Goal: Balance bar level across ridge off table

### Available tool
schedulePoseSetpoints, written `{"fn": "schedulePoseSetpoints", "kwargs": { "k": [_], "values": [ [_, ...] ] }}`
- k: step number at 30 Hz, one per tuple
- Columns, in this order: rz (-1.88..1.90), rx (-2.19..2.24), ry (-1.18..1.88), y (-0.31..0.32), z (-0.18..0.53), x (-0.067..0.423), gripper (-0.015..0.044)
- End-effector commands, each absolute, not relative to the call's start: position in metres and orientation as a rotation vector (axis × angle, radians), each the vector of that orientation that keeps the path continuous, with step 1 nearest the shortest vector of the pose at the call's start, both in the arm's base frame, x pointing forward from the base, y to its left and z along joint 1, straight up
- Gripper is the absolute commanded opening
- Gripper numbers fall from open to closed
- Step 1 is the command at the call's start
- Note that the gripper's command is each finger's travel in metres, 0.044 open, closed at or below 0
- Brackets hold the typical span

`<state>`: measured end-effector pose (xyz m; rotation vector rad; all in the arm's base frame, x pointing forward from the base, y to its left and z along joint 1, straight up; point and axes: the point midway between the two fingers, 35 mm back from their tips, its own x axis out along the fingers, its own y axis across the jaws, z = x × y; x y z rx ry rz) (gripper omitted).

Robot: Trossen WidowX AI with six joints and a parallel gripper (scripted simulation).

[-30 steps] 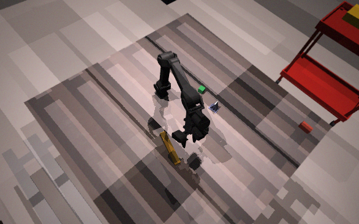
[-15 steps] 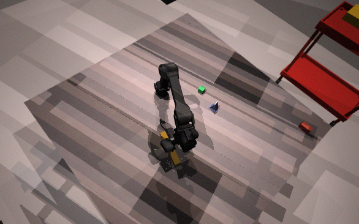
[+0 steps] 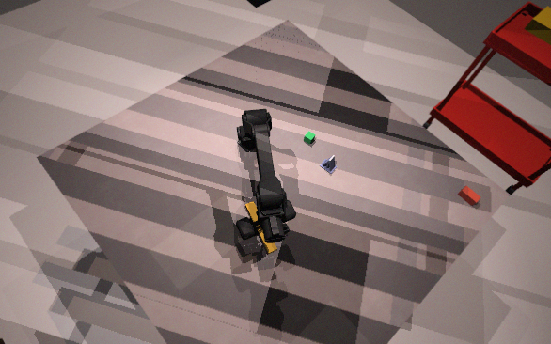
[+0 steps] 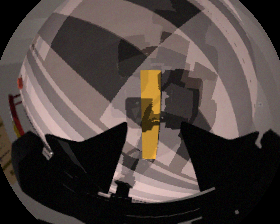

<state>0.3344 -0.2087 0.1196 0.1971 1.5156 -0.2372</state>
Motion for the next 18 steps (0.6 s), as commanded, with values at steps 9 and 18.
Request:
{"fn": "schedulePoseSetpoints", "kwargs": {
  "k": [9, 18],
  "values": [
    [-0.231, 0.208, 1.525, -0.207, 0.079, 0.334, 0.0315],
    [-0.231, 0.208, 1.525, -0.208, 0.069, 0.335, 0.0315]
  ]
}}
